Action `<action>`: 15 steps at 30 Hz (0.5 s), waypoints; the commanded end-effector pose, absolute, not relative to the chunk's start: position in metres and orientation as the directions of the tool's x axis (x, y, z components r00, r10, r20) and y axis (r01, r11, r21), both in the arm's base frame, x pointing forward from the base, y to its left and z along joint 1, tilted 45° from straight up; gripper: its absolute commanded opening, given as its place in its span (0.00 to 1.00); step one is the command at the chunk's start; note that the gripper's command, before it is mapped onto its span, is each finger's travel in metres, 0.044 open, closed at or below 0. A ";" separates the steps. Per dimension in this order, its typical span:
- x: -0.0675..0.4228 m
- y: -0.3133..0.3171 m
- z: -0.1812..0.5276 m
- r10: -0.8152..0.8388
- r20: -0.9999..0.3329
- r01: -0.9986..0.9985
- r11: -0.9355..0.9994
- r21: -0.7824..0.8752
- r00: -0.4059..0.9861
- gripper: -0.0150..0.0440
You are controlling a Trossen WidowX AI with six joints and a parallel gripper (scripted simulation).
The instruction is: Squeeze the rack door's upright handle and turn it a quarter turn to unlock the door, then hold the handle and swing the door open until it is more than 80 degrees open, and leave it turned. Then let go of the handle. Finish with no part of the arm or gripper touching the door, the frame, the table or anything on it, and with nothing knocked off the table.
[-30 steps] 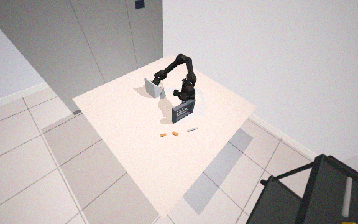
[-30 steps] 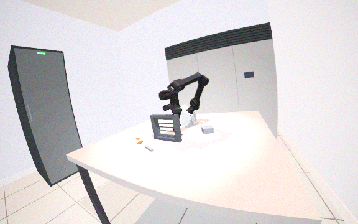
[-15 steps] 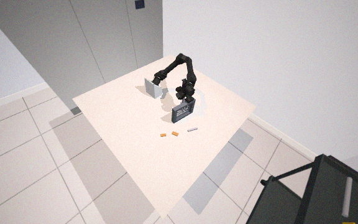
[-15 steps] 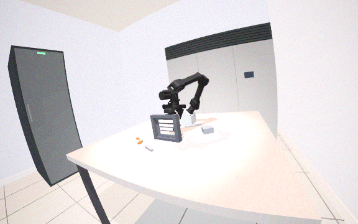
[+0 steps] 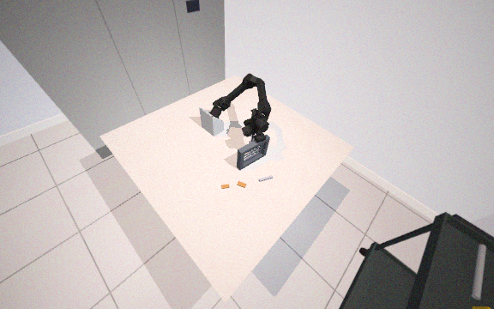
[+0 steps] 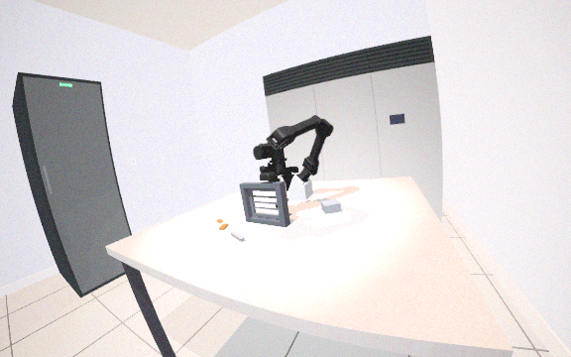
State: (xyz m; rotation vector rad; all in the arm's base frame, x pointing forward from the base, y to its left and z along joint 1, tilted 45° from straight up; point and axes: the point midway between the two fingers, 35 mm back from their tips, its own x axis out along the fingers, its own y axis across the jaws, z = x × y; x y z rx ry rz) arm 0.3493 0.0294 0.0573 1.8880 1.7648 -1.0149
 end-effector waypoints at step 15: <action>0.349 0.031 0.056 0.703 -0.710 0.965 -0.153 -0.215 -0.047 0.48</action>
